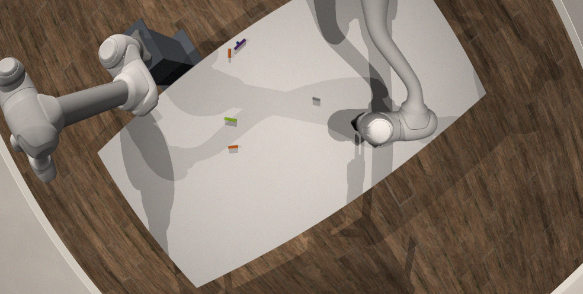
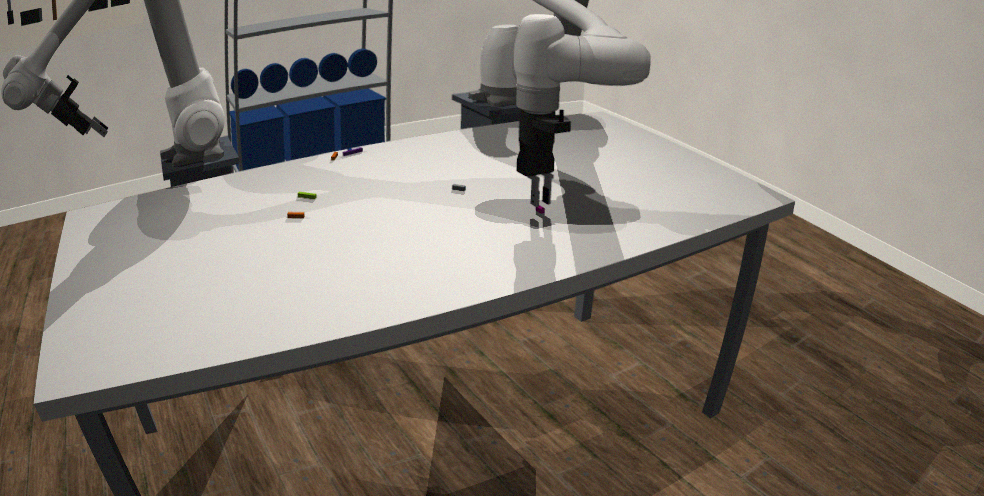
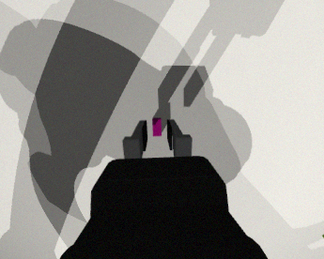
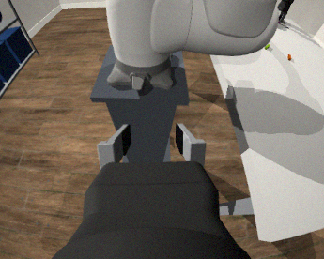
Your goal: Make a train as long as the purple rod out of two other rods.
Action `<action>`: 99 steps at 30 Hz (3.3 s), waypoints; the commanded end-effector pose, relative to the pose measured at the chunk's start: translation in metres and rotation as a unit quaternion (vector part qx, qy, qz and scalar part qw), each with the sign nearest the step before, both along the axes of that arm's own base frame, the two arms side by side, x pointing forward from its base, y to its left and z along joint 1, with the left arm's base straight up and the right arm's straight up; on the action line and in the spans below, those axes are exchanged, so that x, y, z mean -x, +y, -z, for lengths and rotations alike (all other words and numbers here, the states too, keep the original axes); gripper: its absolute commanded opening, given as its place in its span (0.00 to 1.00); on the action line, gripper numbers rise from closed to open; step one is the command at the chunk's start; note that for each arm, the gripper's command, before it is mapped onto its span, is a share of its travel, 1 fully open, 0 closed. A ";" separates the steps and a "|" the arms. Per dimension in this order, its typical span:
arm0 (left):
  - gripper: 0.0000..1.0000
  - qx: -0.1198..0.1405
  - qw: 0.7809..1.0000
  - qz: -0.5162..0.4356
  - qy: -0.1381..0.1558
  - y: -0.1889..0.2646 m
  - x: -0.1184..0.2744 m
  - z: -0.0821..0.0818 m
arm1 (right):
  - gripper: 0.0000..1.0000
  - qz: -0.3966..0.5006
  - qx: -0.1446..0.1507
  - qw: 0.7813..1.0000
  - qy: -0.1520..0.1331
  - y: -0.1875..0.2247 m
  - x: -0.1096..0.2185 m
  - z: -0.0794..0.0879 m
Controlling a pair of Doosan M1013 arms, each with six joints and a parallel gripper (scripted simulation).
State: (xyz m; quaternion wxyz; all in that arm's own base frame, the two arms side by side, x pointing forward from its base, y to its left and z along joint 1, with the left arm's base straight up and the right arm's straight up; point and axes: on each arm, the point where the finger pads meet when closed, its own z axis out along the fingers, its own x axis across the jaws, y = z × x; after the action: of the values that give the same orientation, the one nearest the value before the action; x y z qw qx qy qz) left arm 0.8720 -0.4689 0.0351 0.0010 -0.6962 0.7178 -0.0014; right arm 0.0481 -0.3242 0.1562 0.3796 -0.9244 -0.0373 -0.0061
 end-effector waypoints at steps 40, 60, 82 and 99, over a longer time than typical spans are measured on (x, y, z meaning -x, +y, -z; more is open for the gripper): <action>0.54 0.001 1.000 0.001 0.002 0.001 0.000 0.019 | 1.00 -0.004 -0.003 1.000 0.001 0.002 0.004 -0.003; 0.24 0.001 1.000 0.001 0.002 0.001 0.000 0.019 | 1.00 -0.004 -0.003 1.000 0.001 0.002 0.004 -0.003; 0.24 0.001 1.000 0.001 0.002 0.001 0.000 0.019 | 1.00 -0.004 -0.003 1.000 0.001 0.002 0.004 -0.003; 0.24 0.002 1.000 0.001 0.000 0.000 -0.001 -0.017 | 1.00 -0.004 -0.003 1.000 0.001 0.002 0.004 -0.003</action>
State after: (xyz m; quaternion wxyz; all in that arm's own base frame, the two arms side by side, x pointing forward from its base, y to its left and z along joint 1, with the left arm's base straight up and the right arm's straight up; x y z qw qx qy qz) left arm 0.8716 -0.4687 0.0327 0.0004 -0.6962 0.7178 0.0007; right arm 0.0481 -0.3242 0.1562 0.3796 -0.9244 -0.0373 -0.0061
